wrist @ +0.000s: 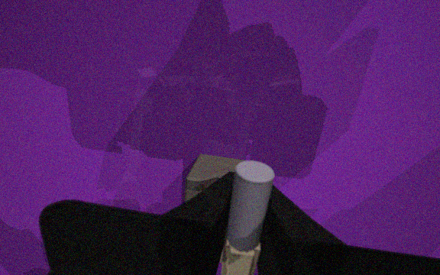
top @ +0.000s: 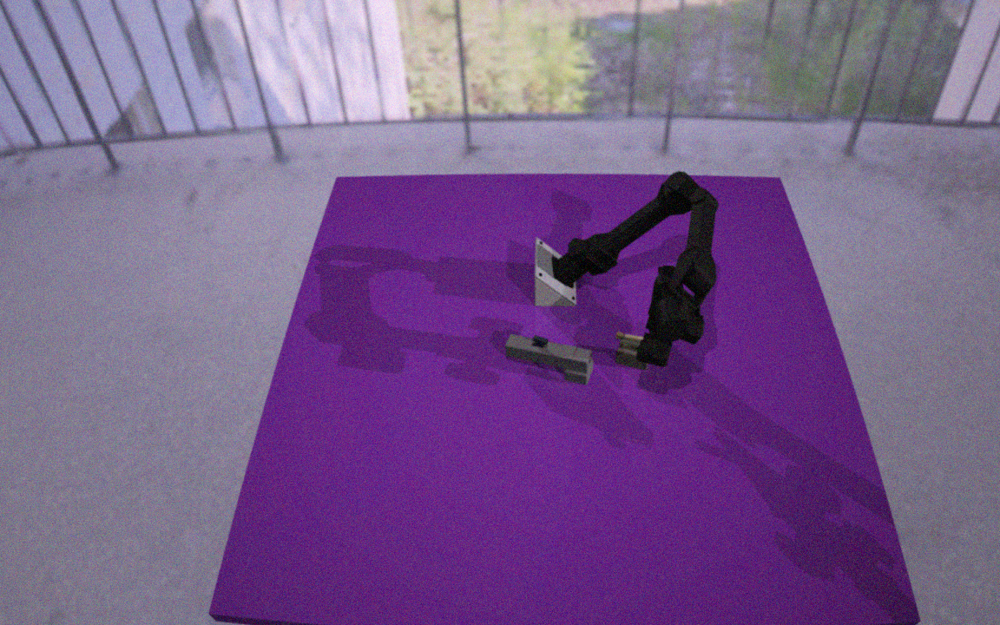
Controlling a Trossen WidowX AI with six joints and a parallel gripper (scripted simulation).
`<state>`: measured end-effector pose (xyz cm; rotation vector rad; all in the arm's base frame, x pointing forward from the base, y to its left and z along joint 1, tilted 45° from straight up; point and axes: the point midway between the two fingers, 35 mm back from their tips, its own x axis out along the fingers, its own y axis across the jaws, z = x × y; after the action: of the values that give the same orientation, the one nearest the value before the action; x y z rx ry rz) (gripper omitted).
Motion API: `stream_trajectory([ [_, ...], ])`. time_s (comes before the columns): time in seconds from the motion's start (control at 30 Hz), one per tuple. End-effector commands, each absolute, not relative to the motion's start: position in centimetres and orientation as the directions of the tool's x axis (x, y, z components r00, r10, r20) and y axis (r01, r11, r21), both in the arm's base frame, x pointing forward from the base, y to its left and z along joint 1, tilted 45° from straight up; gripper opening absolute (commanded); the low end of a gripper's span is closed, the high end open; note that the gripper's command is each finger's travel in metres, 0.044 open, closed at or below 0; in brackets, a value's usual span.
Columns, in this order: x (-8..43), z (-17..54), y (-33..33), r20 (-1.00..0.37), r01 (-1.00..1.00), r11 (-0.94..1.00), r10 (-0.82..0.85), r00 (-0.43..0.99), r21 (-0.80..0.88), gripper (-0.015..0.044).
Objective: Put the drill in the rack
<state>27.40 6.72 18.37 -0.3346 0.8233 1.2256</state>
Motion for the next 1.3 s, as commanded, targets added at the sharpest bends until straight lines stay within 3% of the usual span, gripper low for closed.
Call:
stream_trajectory([
  [0.0,26.7,18.3,7.1,-0.710,-0.920,0.338,0.696,0.101,0.200,0.0000],
  [1.27,26.4,15.9,10.4,-0.709,-0.920,0.338,0.698,0.102,0.200,0.0000],
])
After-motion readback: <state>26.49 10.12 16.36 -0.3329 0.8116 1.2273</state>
